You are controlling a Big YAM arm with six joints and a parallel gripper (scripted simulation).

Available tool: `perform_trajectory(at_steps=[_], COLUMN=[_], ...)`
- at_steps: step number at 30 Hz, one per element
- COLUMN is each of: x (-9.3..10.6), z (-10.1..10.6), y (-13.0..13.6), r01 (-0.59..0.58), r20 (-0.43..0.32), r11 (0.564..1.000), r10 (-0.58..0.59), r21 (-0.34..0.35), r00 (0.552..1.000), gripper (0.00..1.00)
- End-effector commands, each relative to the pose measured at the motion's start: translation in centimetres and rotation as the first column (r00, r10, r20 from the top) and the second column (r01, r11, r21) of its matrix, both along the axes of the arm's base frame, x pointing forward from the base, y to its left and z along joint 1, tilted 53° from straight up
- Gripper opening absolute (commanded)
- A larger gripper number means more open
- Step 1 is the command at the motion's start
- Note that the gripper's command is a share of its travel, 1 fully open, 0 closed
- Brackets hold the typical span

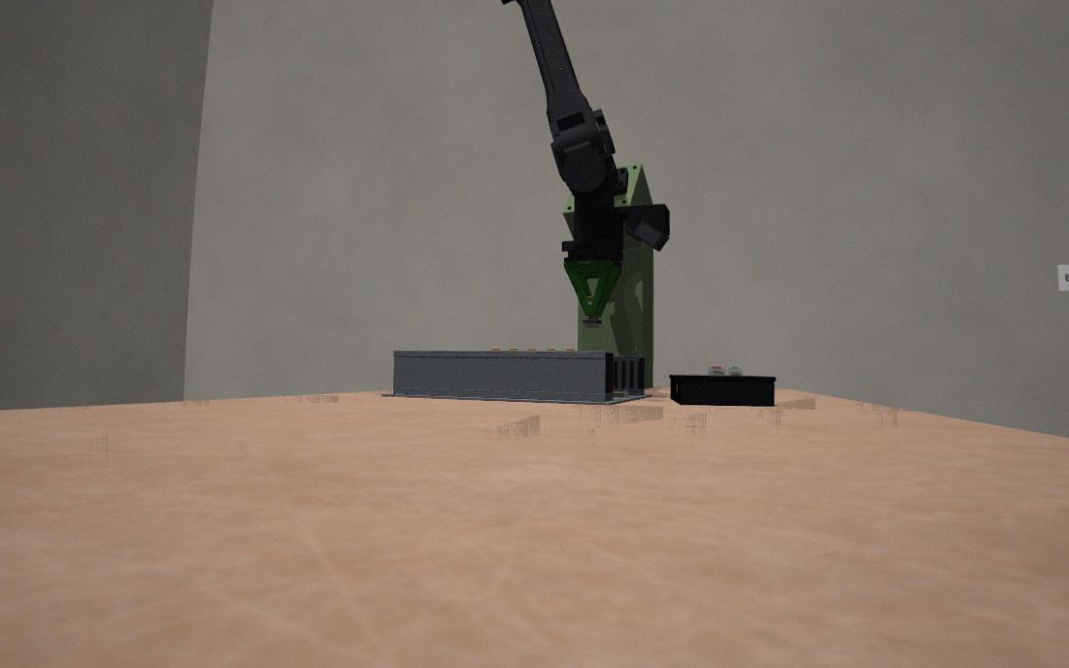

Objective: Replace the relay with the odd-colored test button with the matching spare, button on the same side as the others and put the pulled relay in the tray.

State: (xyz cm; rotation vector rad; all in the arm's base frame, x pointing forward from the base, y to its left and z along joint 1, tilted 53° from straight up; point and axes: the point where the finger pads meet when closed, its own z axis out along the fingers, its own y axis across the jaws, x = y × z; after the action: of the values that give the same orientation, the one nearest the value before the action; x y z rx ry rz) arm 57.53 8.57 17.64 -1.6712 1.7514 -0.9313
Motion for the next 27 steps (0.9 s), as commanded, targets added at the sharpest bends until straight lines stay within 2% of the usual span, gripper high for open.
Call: perform_trajectory(at_steps=[1,5,12,17,27], x=[0.2,0.4,1.9,1.7,1.1], z=[3.0,2.8,0.8,0.0,0.8], y=[0.8,0.7,-0.1,-0.4,0.1], r01=[-0.013,-0.013,-0.006,-0.003,-0.01], r20=[0.05,0.049,0.033,0.018,0.027], r11=[1.0,1.0,1.0,1.0,1.0], r10=[0.012,0.012,0.006,0.003,0.01], r21=[0.014,0.013,0.005,0.001,0.007], r00=[0.999,0.999,0.999,1.0,1.0], gripper=[0.0,0.0,0.0,0.0,0.0])
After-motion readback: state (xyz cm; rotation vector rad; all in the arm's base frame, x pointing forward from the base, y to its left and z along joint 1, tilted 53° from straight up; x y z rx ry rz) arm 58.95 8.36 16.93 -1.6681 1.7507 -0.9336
